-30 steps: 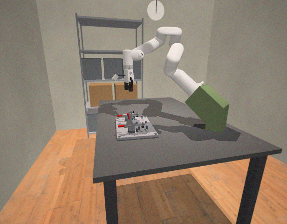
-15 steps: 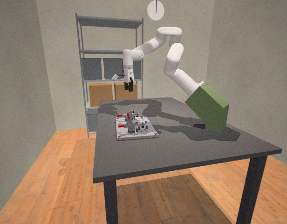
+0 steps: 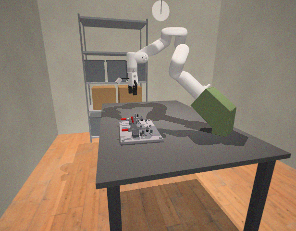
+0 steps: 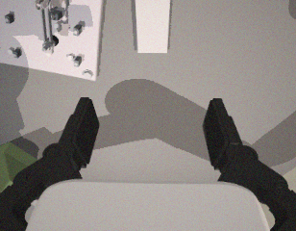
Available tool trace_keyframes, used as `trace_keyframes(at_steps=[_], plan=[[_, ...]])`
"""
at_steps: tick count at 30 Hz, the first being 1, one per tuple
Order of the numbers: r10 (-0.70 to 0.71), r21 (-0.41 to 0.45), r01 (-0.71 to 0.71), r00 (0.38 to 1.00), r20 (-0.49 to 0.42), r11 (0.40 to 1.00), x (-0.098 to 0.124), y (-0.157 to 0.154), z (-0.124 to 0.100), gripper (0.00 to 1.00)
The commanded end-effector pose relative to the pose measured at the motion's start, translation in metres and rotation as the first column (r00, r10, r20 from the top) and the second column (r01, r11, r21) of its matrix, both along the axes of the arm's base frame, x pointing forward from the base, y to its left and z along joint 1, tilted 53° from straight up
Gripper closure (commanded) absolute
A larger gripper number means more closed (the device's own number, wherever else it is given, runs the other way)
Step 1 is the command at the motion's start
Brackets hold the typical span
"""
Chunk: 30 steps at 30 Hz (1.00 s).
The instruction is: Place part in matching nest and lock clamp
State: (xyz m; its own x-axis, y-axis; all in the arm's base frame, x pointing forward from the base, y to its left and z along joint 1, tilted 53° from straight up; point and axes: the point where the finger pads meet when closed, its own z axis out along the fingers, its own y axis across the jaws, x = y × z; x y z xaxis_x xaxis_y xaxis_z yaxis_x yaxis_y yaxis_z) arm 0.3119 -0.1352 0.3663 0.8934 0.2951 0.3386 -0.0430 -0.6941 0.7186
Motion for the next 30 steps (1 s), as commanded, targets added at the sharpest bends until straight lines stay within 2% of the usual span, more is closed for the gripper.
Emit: trace_keyframes(at_steps=[1, 18, 30], plan=[[0.001, 0.0, -0.001, 1.0, 0.003, 1.0, 0.003, -0.004, -0.002, 0.0], [0.001, 0.0, -0.001, 1.0, 0.003, 1.0, 0.029, -0.042, -0.037, 0.0], [0.001, 0.0, -0.001, 1.0, 0.003, 1.0, 0.057, -0.083, -0.076, 0.0]])
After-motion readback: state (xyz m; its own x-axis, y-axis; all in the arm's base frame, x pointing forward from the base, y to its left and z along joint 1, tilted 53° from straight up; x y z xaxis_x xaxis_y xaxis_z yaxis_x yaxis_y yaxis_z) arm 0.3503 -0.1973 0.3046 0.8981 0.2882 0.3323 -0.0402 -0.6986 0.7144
